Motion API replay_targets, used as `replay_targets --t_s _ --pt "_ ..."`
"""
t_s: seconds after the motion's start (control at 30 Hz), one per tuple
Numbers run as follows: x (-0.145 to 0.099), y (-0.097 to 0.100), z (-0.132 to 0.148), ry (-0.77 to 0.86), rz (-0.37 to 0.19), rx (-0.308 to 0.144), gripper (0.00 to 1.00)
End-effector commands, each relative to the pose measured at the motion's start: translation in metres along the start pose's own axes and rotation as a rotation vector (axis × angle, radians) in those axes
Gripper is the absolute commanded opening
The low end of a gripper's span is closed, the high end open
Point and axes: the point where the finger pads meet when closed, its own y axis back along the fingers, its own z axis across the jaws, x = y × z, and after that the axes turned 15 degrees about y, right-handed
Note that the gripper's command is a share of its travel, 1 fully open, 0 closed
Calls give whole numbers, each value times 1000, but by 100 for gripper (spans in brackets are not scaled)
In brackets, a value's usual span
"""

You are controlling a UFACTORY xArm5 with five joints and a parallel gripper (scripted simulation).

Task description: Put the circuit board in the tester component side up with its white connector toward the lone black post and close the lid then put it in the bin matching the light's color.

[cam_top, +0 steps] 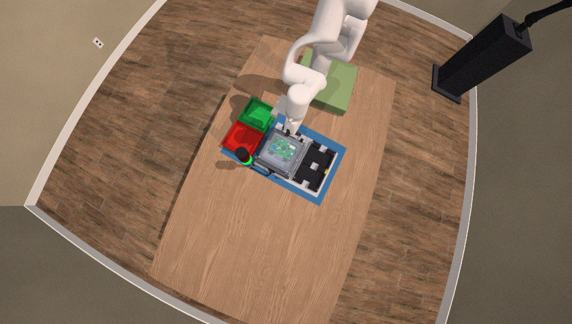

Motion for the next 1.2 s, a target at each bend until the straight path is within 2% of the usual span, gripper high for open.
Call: replay_targets --t_s 0.0,0.4,0.8,0.83,1.17 --pt "0 -1 -1 0 1 3 28" --pt "0 -23 -1 0 1 3 28" --pt "0 -25 -1 0 1 3 28" --pt "0 -25 -1 0 1 3 0" --pt "0 -25 -1 0 1 3 0"
